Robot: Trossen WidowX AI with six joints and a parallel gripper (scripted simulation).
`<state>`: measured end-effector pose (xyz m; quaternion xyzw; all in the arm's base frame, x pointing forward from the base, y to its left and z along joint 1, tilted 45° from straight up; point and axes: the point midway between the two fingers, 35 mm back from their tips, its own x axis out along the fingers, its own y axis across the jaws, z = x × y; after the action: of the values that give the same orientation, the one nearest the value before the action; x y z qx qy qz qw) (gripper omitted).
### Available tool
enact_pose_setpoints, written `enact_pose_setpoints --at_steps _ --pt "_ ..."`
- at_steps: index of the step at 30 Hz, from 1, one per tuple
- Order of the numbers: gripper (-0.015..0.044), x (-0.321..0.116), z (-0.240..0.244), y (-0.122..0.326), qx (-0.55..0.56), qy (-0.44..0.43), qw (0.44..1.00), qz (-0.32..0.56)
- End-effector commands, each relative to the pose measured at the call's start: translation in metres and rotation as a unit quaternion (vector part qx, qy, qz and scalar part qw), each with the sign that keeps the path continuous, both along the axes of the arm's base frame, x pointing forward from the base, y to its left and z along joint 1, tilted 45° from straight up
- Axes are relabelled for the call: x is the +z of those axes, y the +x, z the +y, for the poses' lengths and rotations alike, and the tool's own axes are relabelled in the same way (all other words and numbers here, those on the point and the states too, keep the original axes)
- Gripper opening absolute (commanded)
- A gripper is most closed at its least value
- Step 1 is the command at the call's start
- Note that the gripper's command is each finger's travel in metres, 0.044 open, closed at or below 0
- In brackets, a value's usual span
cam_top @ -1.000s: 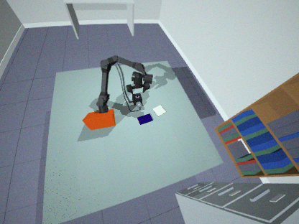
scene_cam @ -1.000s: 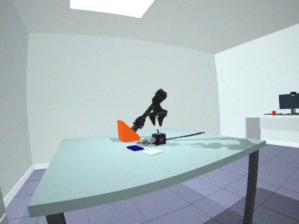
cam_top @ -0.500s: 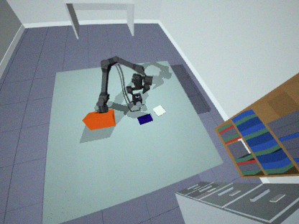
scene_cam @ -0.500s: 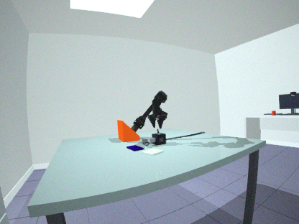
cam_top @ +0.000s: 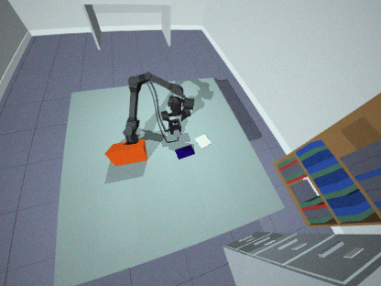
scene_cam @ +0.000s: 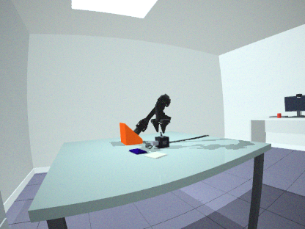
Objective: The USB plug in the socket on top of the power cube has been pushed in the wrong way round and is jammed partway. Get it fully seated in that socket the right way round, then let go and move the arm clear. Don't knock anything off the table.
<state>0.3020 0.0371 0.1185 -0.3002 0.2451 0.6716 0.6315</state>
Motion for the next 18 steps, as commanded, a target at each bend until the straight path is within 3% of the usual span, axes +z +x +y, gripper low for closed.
enact_pose_setpoints --at_steps 1,13,18 --pt "0.0335 0.0003 -0.0004 0.0002 0.000 0.000 1.000 0.000" --pt "0.0020 0.0003 -0.0004 0.0002 0.000 0.000 1.000 0.000" --pt "0.0000 0.0003 -0.0004 0.0002 0.000 0.000 1.000 0.000"
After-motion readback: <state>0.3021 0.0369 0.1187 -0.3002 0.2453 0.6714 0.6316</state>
